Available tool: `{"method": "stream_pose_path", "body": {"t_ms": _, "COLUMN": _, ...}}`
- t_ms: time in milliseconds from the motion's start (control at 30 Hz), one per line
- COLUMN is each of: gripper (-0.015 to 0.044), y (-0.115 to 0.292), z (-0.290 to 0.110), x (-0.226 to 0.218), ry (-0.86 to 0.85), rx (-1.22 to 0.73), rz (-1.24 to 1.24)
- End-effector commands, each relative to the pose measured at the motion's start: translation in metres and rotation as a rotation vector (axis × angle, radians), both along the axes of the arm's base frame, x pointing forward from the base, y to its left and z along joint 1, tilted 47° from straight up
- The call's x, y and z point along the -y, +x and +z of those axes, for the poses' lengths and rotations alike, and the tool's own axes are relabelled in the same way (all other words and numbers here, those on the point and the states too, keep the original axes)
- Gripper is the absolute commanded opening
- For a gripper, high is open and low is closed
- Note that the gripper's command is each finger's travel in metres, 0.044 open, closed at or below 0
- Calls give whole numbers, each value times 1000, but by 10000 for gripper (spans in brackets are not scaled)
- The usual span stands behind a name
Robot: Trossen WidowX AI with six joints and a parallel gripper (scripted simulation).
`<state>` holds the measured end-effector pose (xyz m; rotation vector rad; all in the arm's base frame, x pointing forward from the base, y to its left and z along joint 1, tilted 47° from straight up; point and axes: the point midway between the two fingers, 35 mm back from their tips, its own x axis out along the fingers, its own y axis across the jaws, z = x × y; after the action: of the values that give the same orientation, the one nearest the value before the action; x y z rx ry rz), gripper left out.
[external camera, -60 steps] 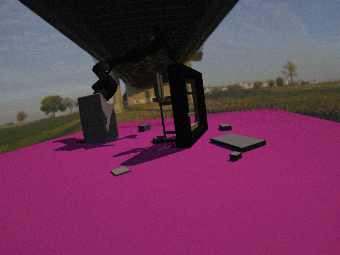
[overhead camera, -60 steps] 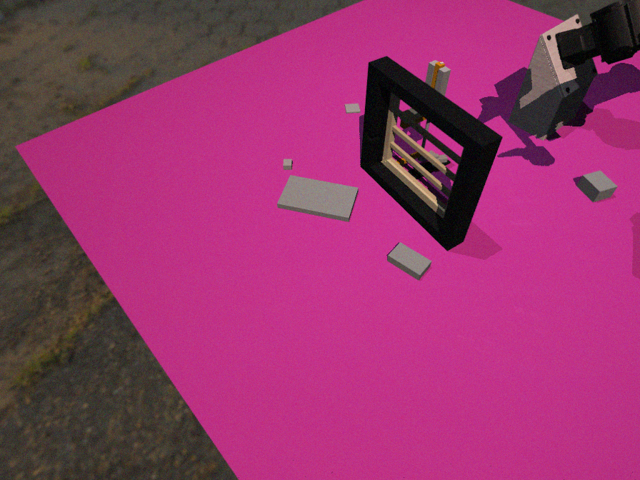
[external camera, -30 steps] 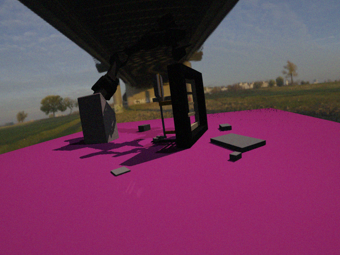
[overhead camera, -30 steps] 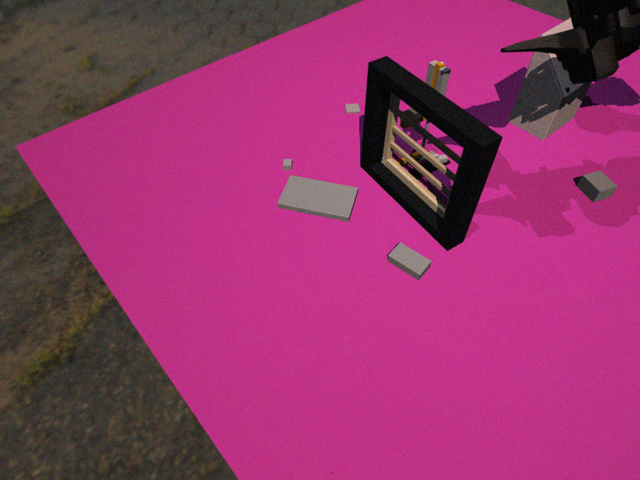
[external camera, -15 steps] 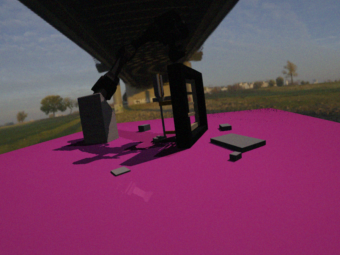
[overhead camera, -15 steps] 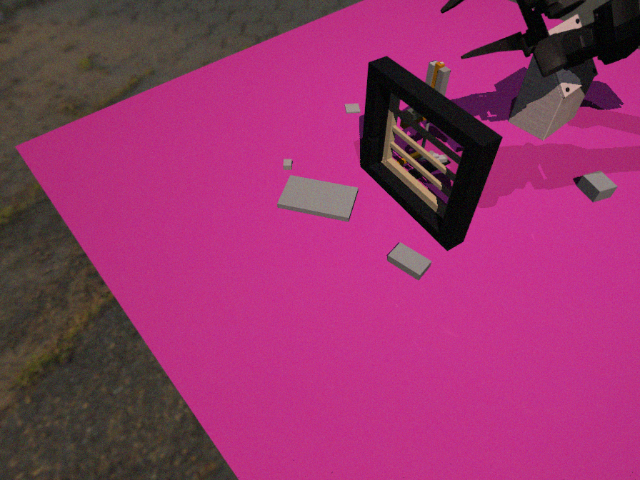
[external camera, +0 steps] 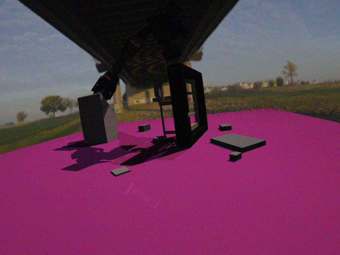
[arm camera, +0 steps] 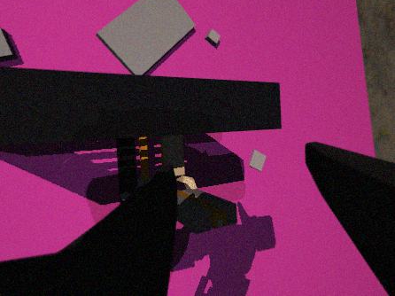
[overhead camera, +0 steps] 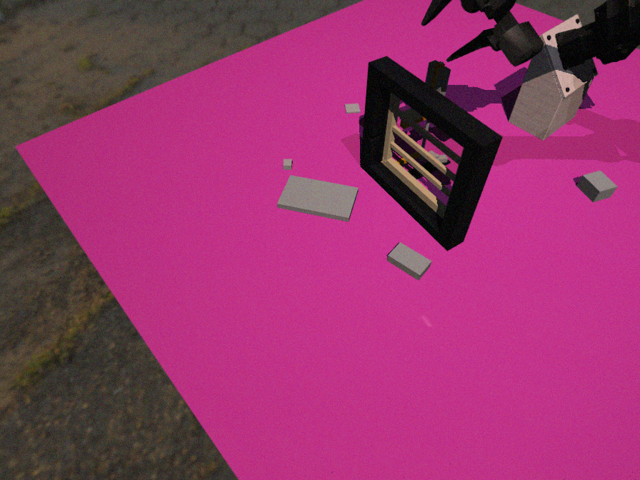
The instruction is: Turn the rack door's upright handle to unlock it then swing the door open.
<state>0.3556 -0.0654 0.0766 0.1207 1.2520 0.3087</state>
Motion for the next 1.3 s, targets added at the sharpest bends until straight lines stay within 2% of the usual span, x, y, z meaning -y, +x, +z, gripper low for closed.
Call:
{"method": "stream_pose_path", "body": {"t_ms": 0, "gripper": 280, "y": -4, "z": -8, "x": 3, "ry": 48, "rx": -59, "rz": 16}}
{"method": "stream_pose_path", "body": {"t_ms": 800, "gripper": 280, "y": -37, "z": -47, "x": 9, "ry": 483, "rx": -422, "rz": 56}}
{"method": "stream_pose_path", "body": {"t_ms": 1267, "gripper": 280, "y": -38, "z": -59, "x": -2, "ry": 496, "rx": -430, "rz": 54}}
